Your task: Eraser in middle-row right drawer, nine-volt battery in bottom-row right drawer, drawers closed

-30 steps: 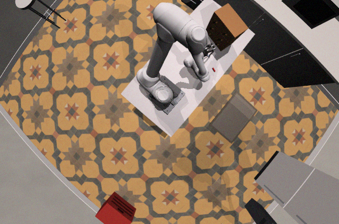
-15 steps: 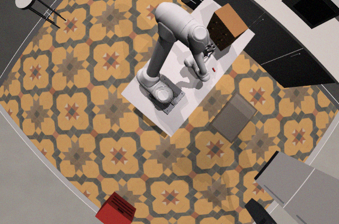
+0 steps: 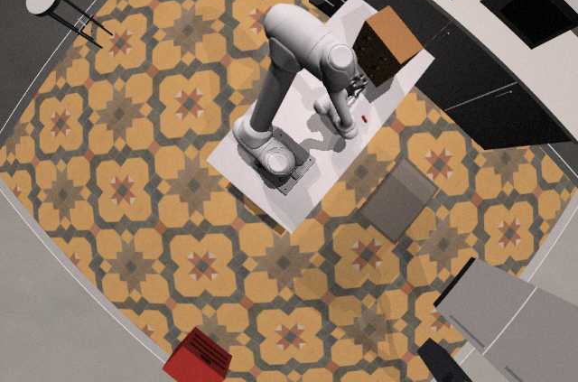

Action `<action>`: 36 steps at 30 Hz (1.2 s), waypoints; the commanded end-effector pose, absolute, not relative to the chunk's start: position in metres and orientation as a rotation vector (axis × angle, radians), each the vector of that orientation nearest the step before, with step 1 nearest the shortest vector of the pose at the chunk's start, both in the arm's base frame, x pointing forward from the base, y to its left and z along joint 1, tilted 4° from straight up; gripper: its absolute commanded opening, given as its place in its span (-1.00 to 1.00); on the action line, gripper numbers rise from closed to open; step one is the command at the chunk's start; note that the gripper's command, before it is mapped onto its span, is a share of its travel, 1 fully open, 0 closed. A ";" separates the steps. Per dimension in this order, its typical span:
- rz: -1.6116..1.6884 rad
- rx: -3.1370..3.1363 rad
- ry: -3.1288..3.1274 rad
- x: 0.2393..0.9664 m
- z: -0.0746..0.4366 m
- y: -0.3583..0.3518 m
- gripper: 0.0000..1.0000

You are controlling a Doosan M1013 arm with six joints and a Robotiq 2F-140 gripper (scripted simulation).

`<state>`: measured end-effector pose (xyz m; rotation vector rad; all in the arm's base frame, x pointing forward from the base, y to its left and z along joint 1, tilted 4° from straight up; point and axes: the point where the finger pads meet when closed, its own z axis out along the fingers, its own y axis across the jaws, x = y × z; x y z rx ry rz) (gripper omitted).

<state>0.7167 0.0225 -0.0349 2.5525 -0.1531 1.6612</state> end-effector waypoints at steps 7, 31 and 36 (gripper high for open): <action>1.661 2.552 -0.153 0.723 -0.035 0.022 -0.60; 1.661 2.552 -0.153 0.750 -0.037 0.018 -0.60; 1.661 2.552 -0.153 0.751 -0.037 0.018 -0.60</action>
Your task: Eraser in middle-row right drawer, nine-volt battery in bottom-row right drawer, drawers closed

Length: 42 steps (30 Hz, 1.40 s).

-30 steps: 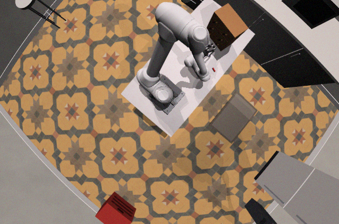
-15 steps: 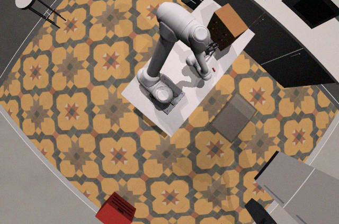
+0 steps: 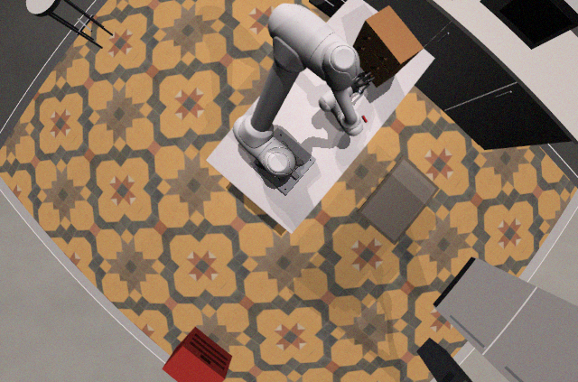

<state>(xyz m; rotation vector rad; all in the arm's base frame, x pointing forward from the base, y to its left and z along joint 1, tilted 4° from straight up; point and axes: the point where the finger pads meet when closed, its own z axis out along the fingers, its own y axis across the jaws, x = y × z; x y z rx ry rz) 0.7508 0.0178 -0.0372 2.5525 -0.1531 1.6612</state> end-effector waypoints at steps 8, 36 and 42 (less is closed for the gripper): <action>1.661 2.552 -0.153 0.751 -0.037 0.018 -0.60; 1.661 2.552 -0.153 0.751 -0.037 0.018 -0.84; 1.661 2.552 -0.153 0.751 -0.037 0.018 -0.84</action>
